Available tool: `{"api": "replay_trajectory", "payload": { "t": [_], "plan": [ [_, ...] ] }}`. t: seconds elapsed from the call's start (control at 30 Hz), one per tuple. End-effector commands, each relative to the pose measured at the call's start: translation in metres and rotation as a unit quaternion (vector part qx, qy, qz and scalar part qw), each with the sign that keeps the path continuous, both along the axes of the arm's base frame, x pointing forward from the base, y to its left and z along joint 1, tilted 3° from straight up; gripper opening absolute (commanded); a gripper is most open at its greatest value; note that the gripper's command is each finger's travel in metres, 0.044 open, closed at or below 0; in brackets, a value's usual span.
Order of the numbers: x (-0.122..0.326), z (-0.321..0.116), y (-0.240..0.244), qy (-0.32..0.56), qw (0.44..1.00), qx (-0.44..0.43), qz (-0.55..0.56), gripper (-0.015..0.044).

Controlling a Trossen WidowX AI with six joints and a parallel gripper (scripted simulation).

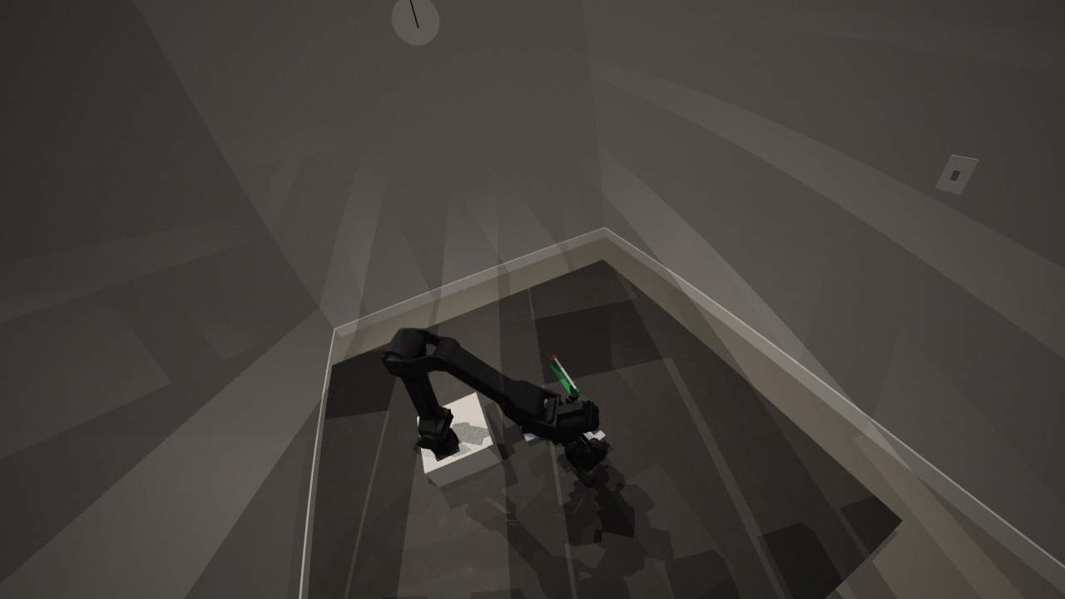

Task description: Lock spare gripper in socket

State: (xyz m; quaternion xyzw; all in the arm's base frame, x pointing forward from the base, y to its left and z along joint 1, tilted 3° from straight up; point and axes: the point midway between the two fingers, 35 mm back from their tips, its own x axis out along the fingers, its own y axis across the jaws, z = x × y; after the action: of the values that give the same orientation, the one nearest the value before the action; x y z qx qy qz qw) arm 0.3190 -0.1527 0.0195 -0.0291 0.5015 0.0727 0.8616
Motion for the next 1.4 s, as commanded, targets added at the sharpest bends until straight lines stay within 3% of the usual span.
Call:
{"api": "replay_trajectory", "payload": {
  "t": [0.0, 1.37],
  "plan": [
    [0.0, -0.011, 0.001, -0.005, 1.0, -0.001, 0.003, 0.044],
    [-0.001, -0.074, 0.003, -0.004, 1.0, -0.001, 0.003, 0.044]
  ]
}}
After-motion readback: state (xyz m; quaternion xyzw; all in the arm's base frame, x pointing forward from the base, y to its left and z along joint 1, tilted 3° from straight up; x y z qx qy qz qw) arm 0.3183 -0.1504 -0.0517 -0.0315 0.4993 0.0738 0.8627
